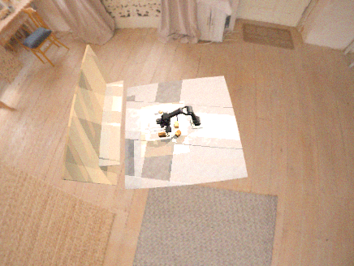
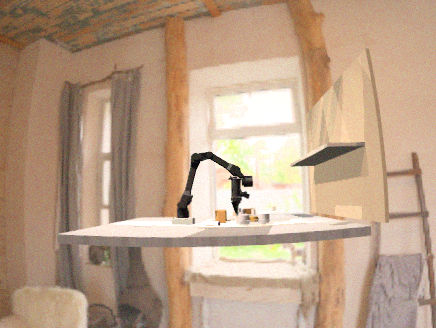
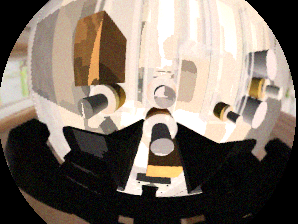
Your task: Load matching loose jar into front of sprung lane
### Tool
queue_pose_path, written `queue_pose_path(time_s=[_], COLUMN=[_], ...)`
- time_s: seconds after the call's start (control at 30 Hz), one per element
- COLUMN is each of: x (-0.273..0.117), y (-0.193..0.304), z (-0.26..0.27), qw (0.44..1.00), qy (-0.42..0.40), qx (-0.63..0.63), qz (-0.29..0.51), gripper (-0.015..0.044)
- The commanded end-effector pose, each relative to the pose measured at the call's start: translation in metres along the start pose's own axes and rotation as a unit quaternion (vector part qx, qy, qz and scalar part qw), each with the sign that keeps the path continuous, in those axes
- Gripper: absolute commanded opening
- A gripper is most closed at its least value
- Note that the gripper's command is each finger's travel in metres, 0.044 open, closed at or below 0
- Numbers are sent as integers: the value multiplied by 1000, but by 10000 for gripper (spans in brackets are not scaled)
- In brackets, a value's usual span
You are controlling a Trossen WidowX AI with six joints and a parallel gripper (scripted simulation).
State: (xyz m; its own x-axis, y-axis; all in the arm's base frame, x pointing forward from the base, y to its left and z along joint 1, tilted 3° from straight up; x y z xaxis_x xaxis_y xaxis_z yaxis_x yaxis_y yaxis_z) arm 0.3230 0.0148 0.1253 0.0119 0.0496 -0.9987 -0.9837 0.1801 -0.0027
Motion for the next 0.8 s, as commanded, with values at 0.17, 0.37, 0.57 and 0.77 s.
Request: queue_pose_path(time_s=[0.17,0.37,0.57,0.77], x=[-3,-4,-4,-5], y=[-9,-12,-14,-17], z=[2,3,3,4], qw=[1000,1000,1000,1000], qy=[-4,-4,-4,-4], qx=[1,1,1,1], qz=[-12,-12,-12,-12], gripper=[0,0,0,0])
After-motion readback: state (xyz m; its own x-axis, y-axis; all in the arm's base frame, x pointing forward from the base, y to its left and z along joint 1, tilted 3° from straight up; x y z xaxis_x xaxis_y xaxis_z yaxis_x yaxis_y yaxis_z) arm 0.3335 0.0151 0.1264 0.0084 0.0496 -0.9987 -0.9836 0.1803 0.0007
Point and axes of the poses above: the point midway between the two fingers, 35 mm back from their tips, its own x axis out along the fingers, its own z axis across the jaws, y = z × x, the point moved 6 cm from there along -x, back along the fingers, and after that the axes turned 12 degrees about x, right-handed, at the moved point
